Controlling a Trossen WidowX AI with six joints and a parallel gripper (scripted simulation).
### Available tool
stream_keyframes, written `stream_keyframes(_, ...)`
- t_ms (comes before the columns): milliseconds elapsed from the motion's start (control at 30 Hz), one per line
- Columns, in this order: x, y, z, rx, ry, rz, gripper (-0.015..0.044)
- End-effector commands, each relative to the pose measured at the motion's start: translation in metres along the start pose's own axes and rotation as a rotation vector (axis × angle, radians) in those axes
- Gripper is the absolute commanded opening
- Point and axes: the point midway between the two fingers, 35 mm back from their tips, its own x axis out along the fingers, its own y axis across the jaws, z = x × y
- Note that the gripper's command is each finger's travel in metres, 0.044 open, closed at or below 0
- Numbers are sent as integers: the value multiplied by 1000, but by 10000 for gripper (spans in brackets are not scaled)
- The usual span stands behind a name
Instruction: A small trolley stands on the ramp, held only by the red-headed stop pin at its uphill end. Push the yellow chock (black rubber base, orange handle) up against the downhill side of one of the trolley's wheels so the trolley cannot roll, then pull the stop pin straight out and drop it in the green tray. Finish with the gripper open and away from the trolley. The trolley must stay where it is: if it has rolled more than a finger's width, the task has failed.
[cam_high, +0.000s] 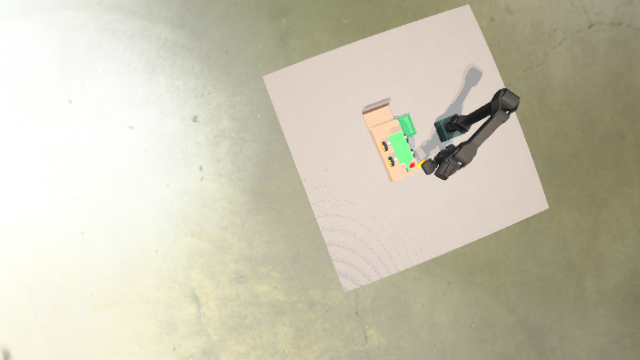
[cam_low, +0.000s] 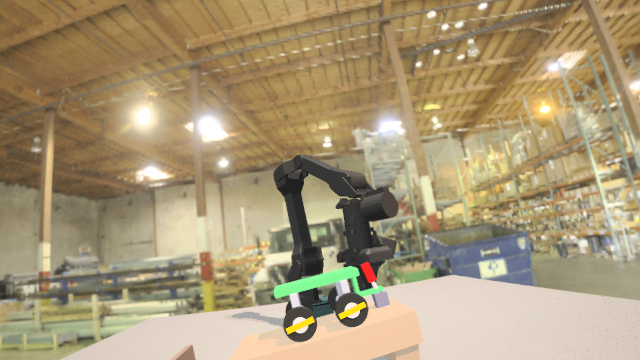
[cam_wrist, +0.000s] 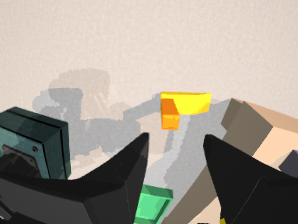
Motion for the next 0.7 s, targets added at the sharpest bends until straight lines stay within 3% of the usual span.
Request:
stream_keyframes(0, 11, 2, 0, -4, 0, 10, 190)
stream_keyframes(667, 37, 2, 0, -4, 1, 10, 190)
